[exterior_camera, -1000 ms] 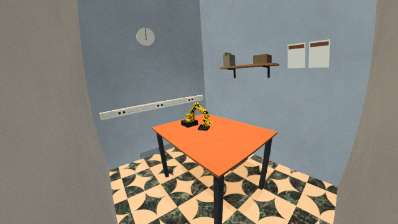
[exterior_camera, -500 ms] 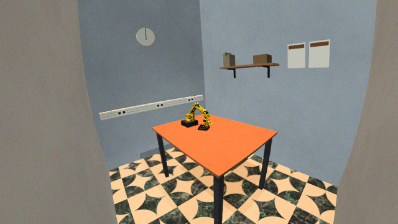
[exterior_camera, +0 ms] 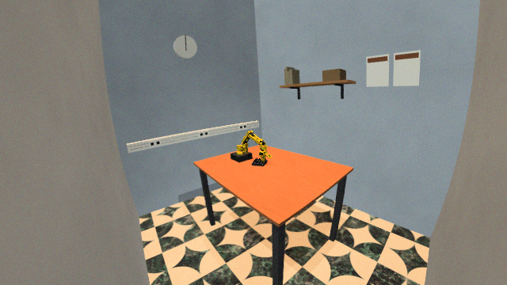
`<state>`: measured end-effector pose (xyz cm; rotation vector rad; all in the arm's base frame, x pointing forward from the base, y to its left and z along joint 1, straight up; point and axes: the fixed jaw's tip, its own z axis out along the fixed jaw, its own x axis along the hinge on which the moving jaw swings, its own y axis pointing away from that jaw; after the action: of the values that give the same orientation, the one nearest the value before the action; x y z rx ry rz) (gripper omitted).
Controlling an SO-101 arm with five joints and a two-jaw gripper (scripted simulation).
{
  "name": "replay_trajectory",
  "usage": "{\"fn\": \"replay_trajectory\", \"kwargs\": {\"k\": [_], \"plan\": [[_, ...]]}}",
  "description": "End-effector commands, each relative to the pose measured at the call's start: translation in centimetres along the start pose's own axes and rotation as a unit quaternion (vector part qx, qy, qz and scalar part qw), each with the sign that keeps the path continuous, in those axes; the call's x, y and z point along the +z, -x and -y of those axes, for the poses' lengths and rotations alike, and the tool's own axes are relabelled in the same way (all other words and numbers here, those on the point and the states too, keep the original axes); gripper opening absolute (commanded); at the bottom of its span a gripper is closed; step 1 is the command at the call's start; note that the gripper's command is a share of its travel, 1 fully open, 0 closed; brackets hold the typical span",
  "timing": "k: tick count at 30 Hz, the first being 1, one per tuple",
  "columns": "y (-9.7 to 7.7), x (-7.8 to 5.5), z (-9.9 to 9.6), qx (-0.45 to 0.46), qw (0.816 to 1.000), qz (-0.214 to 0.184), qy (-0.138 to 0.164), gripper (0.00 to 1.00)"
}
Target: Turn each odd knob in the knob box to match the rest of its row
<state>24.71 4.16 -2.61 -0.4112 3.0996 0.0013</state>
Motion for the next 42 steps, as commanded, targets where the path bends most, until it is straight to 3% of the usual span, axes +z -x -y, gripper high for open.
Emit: {"fn": "replay_trajectory", "kwargs": {"k": [1,27,42], "plan": [[-0.25,0.11,0.21,-0.032,0.999,-0.007,0.001,0.01],[-0.46,0.11,0.26,-0.222,0.975,-0.006,0.002,0.01],[-0.59,0.11,0.34,-0.347,0.938,-0.006,0.003,0.01]]}}
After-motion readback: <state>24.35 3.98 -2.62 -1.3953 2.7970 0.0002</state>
